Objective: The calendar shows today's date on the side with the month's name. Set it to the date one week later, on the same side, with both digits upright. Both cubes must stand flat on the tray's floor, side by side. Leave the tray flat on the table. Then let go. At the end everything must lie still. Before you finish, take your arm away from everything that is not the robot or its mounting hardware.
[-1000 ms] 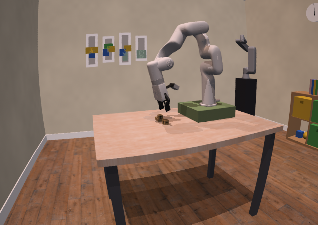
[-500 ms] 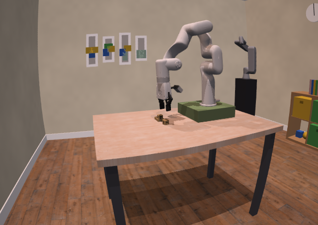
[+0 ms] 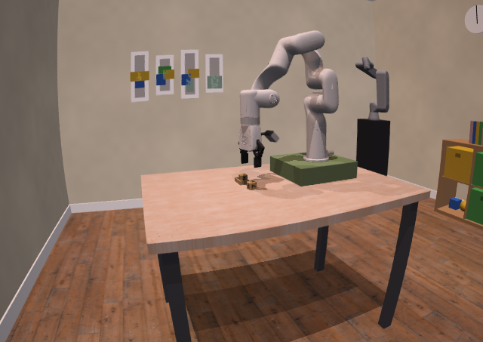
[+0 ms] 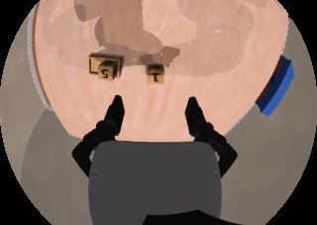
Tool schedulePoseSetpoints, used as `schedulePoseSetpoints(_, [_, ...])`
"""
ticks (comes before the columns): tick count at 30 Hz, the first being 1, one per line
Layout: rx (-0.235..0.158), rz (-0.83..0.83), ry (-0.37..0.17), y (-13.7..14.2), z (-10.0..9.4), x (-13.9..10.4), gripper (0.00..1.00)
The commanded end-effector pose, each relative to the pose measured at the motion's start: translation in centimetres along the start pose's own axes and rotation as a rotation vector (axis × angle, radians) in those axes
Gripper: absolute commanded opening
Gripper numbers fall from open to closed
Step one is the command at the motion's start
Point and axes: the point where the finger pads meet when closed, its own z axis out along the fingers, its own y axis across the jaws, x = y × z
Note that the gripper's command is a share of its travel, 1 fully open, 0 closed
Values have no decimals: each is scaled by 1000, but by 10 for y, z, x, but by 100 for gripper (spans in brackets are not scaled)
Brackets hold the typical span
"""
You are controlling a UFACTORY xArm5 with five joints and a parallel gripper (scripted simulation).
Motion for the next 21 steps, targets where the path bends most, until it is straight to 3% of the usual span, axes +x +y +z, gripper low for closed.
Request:
schedulePoseSetpoints(1, [0, 0, -3, 0, -1, -1, 100])
schedulePoseSetpoints(13, [0, -41, -3, 0, -1, -1, 100])
schedulePoseSetpoints(21, [0, -267, -3, 0, -1, -1, 100])
